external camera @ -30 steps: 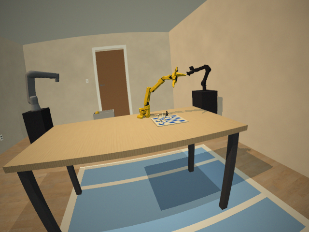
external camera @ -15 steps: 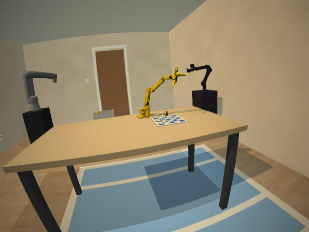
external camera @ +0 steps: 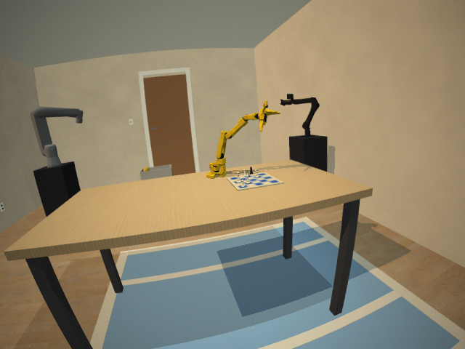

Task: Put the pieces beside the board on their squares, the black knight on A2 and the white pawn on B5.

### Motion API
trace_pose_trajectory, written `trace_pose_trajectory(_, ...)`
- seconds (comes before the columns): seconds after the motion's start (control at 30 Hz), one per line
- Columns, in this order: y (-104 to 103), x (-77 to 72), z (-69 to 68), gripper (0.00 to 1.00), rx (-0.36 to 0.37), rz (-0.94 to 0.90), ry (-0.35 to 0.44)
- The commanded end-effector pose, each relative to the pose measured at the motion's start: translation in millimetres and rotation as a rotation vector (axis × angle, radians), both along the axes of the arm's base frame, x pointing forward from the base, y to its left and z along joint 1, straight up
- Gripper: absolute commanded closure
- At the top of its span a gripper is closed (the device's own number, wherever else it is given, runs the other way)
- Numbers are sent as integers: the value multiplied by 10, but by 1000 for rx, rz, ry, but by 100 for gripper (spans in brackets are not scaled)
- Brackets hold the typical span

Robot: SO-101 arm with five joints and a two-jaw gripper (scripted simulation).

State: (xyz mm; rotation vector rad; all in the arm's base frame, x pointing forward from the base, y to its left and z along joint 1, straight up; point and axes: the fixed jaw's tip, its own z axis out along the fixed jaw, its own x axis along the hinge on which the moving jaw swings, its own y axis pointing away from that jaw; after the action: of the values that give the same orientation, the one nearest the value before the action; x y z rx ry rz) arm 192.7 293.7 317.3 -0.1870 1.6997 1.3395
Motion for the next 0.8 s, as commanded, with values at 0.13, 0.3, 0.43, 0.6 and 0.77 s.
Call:
trace_pose_trajectory(0.13,-11,-6,18,0,5,0,-2)
trace_pose_trajectory(0.3,-14,-8,25,0,7,0,-3)
trace_pose_trajectory(0.43,-40,-18,51,0,7,-2,-11)
trace_pose_trajectory(0.6,-146,-49,83,3,-26,-14,-29)
trace_pose_trajectory(0.77,-227,-76,107,5,-47,-22,-43)
